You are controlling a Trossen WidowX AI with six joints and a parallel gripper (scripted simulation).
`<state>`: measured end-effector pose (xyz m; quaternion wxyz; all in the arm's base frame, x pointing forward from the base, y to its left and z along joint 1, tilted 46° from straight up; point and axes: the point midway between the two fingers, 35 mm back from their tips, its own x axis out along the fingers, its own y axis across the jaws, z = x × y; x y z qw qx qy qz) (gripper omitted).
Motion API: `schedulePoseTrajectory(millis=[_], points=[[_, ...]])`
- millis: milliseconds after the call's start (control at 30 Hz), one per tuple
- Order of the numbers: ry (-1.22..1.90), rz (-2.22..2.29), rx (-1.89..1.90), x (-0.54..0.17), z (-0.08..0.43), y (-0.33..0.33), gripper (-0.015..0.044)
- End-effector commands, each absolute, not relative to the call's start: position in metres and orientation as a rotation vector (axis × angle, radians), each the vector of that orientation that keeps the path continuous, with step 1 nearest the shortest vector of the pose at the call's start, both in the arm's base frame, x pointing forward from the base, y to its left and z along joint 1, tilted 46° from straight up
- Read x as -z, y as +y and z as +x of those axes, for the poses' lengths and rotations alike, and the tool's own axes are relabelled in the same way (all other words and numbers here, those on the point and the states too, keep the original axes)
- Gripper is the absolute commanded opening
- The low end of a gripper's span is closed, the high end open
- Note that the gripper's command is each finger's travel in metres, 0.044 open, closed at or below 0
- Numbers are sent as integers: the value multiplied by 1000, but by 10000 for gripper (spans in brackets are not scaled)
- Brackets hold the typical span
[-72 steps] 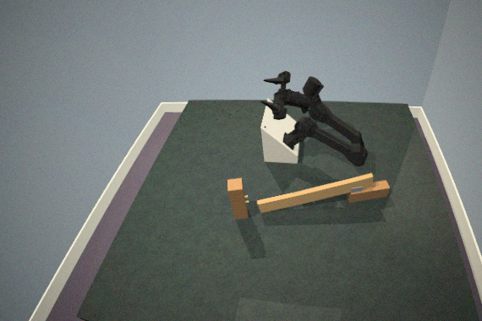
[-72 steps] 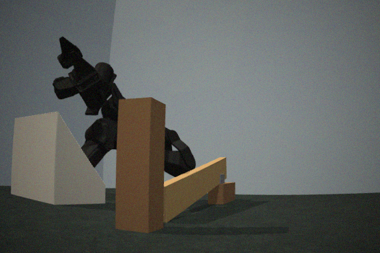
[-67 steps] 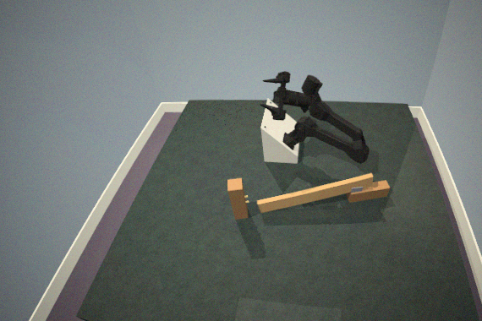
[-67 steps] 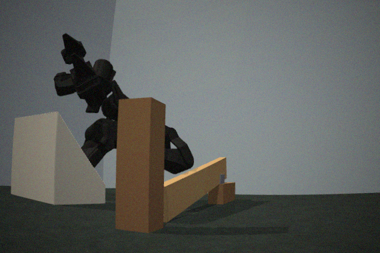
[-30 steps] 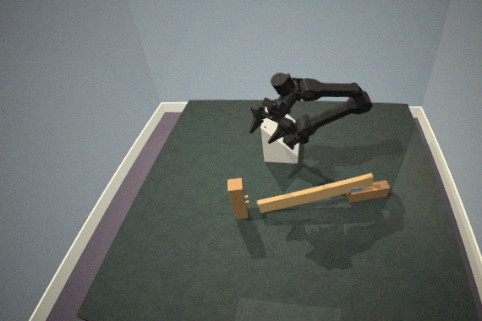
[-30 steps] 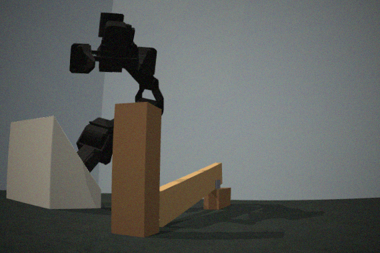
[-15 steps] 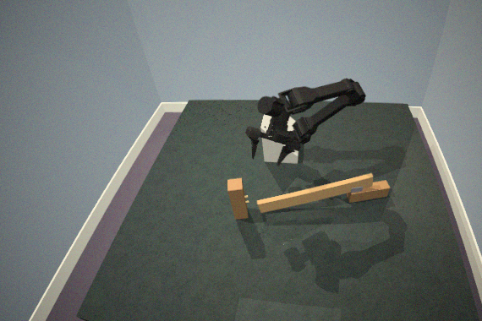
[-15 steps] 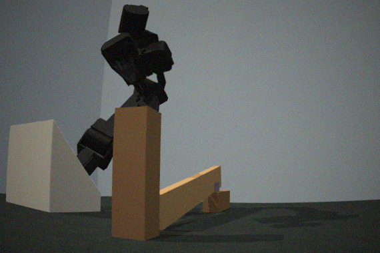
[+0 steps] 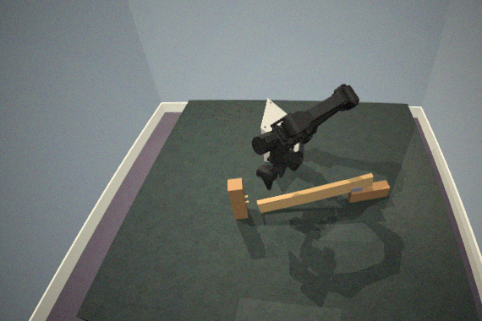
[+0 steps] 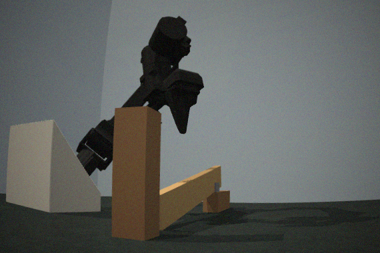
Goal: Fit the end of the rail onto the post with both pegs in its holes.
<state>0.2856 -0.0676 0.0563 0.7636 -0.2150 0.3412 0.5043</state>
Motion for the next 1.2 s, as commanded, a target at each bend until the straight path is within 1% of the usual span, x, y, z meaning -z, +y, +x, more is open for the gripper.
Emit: schedulePoseTrajectory(millis=[0, 533, 1167], points=[[390, -841, -1610, -33, 295, -14, 440], [391, -841, -1610, -31, 295, -15, 440], [392, -843, -1609, -9, 297, 6, 440]])
